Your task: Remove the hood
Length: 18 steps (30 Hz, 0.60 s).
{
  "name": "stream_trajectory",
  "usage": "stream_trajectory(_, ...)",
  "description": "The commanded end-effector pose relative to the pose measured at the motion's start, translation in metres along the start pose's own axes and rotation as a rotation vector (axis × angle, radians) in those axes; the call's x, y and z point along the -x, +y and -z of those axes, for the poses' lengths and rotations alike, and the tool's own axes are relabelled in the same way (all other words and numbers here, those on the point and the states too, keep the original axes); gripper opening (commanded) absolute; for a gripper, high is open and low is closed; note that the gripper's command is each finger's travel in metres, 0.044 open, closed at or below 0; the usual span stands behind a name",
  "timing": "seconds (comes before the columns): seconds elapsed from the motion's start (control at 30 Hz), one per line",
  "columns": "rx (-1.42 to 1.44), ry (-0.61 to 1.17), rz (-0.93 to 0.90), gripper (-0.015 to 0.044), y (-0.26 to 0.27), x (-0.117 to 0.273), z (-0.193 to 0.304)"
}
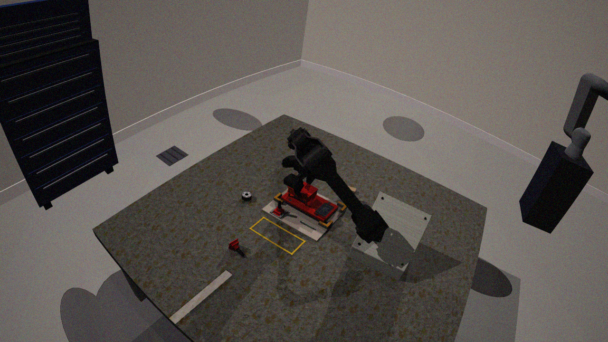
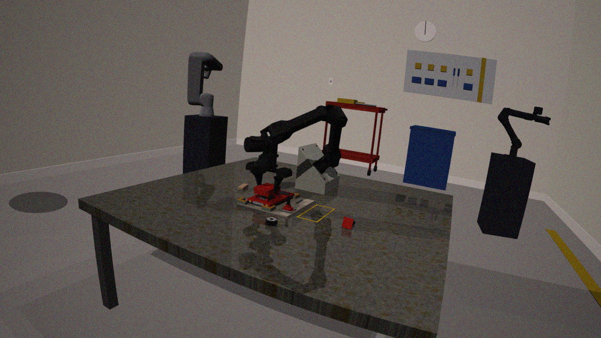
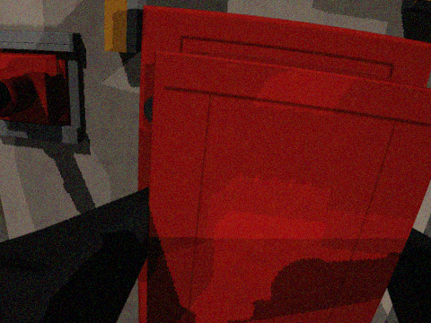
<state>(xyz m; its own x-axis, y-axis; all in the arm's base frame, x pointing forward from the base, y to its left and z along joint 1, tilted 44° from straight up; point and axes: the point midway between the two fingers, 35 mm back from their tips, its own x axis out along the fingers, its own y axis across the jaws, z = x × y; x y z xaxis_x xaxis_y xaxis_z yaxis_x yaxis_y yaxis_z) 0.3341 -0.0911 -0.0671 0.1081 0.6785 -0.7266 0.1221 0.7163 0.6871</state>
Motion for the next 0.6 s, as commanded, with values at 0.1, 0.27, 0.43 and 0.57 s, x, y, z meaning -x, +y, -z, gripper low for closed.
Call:
stream_trajectory(0.1, 0.006, 0.000, 0.004, 0.0000, 0.000, 0.010, -0.001)
stream_trajectory(0.27, 0.005, 0.000, 0.005, 0.0000, 0.000, 0.038, -0.001)
stream_trajectory(0.43, -0.005, 0.001, 0.000, 0.0000, -0.001, 0.041, 0.000)
stream_trajectory(0.57, -0.006, 0.000, 0.005, 0.0000, 0.019, 0.044, -0.002)
